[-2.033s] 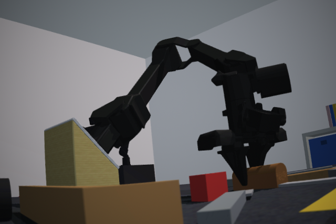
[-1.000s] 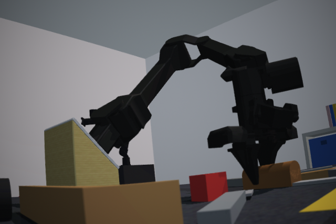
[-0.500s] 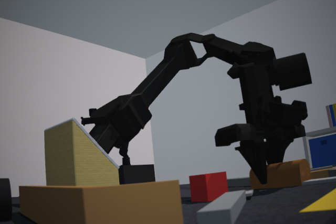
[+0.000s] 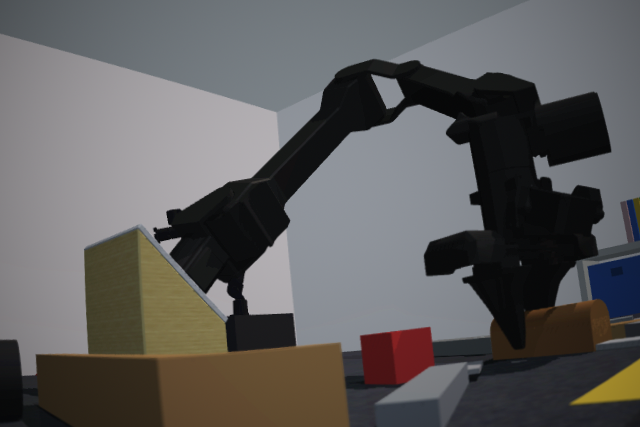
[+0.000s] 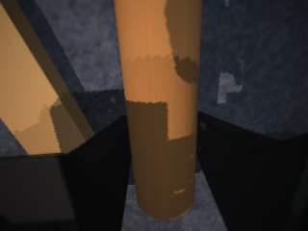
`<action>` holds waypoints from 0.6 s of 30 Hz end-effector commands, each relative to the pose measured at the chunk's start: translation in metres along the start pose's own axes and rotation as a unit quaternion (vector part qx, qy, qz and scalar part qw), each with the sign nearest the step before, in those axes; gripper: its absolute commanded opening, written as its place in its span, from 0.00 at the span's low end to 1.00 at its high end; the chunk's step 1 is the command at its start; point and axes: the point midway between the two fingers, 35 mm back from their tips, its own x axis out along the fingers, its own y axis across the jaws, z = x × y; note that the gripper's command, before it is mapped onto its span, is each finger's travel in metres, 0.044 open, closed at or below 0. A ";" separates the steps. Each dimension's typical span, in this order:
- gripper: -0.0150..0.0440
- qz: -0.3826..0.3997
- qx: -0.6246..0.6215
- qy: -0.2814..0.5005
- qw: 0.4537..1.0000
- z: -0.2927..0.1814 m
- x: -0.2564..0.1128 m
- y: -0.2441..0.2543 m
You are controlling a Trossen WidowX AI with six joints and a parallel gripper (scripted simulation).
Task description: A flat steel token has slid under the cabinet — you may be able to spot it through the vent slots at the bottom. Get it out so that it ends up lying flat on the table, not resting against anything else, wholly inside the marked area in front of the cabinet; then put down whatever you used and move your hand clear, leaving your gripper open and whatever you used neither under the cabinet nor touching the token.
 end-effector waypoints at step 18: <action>0.25 0.001 -0.001 0.000 1.000 0.027 0.000 0.001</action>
